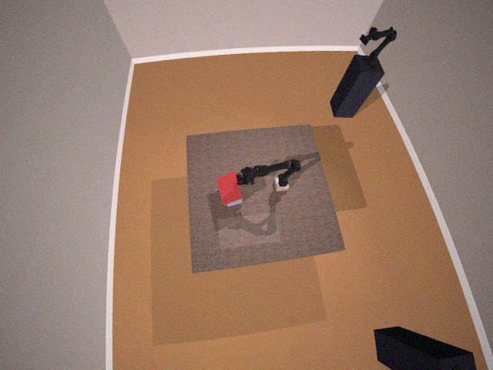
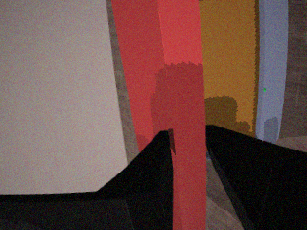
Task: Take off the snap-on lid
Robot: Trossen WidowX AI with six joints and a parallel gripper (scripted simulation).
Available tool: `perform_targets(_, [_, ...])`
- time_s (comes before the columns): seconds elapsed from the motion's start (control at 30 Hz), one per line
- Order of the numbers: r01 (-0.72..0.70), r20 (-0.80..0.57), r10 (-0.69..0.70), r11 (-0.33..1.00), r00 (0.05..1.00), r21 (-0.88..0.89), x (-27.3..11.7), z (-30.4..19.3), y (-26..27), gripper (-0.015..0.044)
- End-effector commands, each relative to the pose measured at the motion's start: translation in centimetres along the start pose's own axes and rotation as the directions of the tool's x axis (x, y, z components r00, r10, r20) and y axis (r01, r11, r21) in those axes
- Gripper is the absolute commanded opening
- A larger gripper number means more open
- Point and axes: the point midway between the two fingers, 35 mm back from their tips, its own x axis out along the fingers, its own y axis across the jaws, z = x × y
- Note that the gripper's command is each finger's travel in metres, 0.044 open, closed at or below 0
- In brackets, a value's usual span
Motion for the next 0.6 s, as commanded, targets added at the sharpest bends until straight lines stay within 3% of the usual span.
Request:
perform_targets(0.0, [-0.028, 0.002, 0.028, 1.000, 1.000, -0.003, -0.9, 0.0, 1.3, 0.0000])
perform_targets(0.57, [-0.028, 0.002, 0.028, 1.000, 1.000, -0.003, -2.1, 0.0, 2.6, 0.0000])
